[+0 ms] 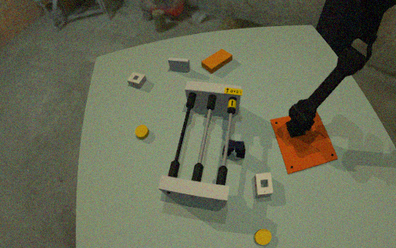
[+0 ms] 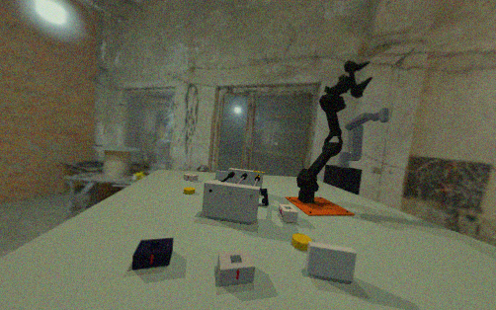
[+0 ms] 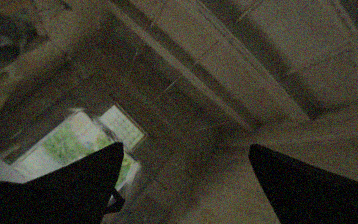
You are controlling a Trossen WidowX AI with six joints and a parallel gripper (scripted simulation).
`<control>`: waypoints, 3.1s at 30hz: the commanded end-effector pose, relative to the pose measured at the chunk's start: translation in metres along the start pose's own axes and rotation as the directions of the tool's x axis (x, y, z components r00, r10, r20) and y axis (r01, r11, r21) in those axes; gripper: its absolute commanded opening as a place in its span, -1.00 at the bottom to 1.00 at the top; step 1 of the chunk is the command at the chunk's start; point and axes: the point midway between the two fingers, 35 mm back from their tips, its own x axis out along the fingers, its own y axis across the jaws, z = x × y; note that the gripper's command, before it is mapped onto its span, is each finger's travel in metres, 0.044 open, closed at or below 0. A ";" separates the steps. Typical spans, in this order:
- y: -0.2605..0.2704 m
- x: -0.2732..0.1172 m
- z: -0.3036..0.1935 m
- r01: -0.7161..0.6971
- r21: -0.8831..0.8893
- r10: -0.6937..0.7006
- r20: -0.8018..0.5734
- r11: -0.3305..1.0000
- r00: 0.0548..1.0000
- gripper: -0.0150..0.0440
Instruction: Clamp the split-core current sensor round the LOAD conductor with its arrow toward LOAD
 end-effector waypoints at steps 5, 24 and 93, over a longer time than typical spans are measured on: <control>-0.048 -0.016 -0.007 0.153 -0.041 -0.151 0.042 0.987 0.988 1.00; -0.238 -0.215 -0.066 0.862 -0.275 -0.869 0.139 0.426 0.475 1.00; 0.019 -0.585 -0.144 -0.024 -0.744 0.386 -0.319 -0.668 -0.866 1.00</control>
